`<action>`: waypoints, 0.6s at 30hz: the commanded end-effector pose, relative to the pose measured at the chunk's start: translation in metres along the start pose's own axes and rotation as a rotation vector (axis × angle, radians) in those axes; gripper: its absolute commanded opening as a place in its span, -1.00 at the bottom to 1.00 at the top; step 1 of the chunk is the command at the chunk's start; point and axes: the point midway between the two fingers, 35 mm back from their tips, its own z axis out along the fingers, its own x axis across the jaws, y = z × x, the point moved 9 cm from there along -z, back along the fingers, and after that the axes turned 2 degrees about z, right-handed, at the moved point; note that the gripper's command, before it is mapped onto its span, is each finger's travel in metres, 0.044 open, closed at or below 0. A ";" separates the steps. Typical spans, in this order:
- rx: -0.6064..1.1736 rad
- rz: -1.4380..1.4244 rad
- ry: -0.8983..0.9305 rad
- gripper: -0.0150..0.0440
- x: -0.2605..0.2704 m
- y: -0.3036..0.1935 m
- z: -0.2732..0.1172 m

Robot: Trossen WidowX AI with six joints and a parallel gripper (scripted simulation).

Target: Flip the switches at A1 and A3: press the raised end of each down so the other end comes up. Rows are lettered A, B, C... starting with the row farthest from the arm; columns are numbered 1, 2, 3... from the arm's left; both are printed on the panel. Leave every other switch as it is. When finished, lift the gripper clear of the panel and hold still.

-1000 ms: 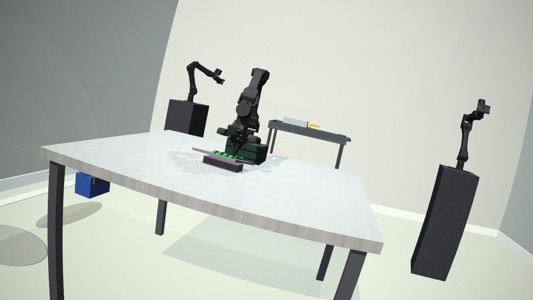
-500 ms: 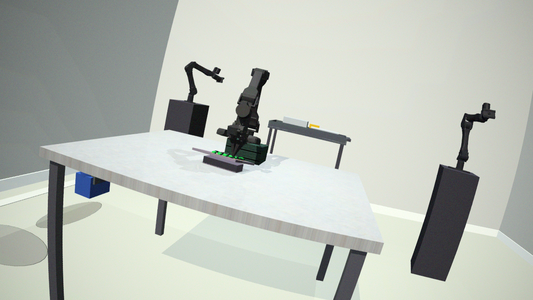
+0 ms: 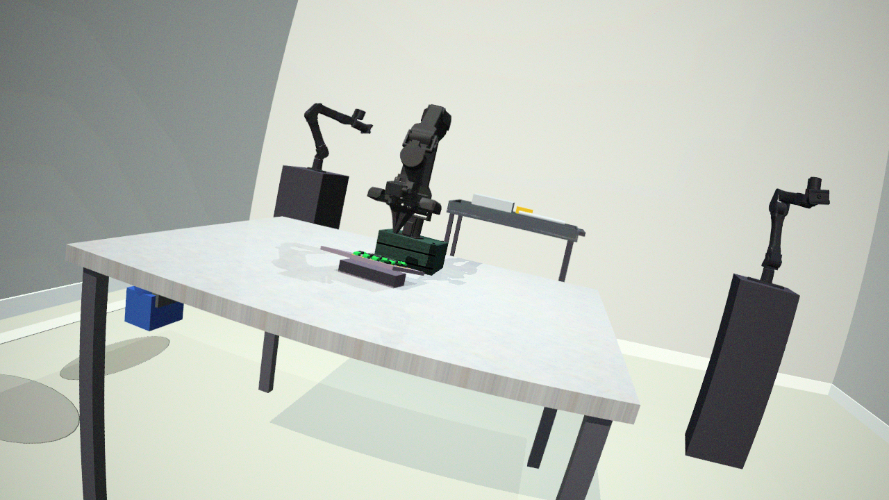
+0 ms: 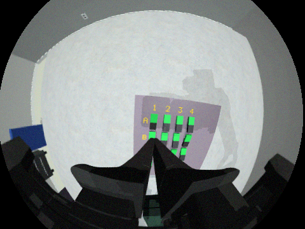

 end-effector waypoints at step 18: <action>0.001 -0.002 -0.009 -0.49 -0.056 -0.005 0.038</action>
